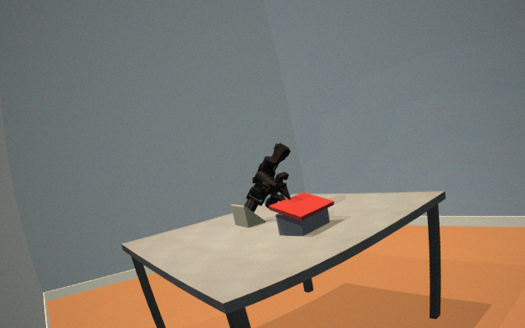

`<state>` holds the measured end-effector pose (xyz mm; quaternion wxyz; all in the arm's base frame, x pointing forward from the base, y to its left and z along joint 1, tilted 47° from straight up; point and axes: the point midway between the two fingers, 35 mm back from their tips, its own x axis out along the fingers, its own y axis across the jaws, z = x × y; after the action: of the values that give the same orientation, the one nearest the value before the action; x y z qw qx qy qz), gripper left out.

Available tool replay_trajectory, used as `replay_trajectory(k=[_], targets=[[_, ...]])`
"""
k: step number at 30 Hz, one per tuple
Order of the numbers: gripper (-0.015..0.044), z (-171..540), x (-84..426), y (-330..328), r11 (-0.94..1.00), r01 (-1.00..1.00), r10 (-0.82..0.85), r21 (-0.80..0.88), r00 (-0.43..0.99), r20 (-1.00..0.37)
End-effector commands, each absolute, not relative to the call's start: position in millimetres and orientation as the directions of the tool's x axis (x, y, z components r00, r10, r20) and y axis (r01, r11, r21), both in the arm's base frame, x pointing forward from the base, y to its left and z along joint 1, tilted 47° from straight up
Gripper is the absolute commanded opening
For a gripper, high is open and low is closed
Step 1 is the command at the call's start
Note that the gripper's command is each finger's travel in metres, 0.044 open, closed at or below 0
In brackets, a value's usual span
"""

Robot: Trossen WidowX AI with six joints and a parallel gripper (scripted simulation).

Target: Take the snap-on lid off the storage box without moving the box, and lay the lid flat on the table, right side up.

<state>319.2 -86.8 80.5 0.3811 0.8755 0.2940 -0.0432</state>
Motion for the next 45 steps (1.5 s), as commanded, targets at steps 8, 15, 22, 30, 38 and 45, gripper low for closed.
replay_trajectory(k=[8, 15, 22, 30, 38, 45], targets=[[0.0000, 95, 324, -100, -0.531, 0.538, 0.477, 0.655, 0.828, -0.293], [0.0000, 102, 327, -106, -0.530, 0.538, 0.477, 0.656, 0.828, -0.293], [0.0000, 110, 331, -113, -0.530, 0.538, 0.477, 0.656, 0.828, -0.293], [0.0000, 118, 337, -120, -0.530, 0.537, 0.477, 0.656, 0.828, -0.293], [0.0000, 127, 342, -127, -0.530, 0.537, 0.477, 0.656, 0.829, -0.294], [0.0000, 133, 341, -134, -0.530, 0.538, 0.477, 0.656, 0.828, -0.294]])
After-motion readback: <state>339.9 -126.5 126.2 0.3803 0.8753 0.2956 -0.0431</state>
